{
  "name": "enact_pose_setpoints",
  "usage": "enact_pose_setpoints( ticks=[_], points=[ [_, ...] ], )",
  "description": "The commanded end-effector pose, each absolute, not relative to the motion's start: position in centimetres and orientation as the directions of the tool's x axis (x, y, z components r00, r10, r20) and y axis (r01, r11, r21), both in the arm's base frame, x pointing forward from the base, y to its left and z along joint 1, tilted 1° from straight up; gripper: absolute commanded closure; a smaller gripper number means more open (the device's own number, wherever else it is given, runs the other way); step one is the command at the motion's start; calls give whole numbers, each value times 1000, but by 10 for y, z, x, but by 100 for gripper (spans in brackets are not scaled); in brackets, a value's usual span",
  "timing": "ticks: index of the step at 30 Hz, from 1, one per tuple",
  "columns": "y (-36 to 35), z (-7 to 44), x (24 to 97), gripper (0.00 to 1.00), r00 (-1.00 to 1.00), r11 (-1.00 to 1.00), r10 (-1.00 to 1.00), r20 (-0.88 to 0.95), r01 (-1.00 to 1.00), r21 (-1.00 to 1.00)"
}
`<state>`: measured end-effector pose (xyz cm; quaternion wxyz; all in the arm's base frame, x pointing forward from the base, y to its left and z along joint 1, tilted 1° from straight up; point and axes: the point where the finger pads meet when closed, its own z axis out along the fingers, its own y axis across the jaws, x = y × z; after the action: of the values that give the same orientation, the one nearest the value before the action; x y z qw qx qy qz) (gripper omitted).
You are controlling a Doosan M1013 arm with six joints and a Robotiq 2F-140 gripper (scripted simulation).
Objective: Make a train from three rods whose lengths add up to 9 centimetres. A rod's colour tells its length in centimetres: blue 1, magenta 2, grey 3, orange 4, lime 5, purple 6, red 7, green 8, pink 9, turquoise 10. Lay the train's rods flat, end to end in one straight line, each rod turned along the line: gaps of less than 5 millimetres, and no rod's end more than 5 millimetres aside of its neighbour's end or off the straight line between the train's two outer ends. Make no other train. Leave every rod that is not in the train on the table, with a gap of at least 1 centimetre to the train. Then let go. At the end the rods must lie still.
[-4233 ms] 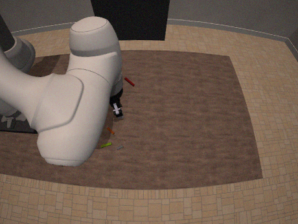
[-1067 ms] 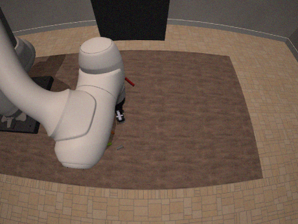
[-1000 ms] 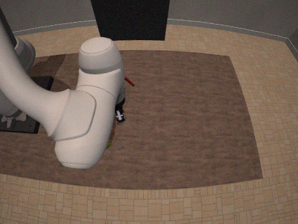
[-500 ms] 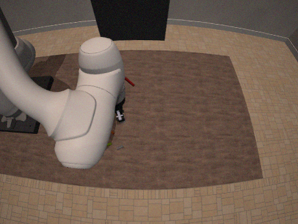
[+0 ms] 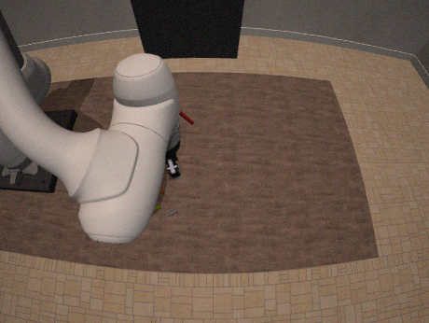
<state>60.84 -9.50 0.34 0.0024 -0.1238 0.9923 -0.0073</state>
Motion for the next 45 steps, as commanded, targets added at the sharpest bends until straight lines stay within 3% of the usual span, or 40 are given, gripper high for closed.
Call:
enact_pose_setpoints(
  ticks=[1,17,43,44,45],
  points=[
    [-95,4,608,85,-969,969,-246,-3,-246,-15],
    [-95,8,608,85,-969,969,-246,-3,-246,-15],
    [-94,93,608,85,-969,969,-246,-3,-246,-15],
    [-94,93,608,0,-969,969,-246,-3,-246,-15],
    [-94,93,608,0,-969,969,-246,-3,-246,-15]
  ],
)
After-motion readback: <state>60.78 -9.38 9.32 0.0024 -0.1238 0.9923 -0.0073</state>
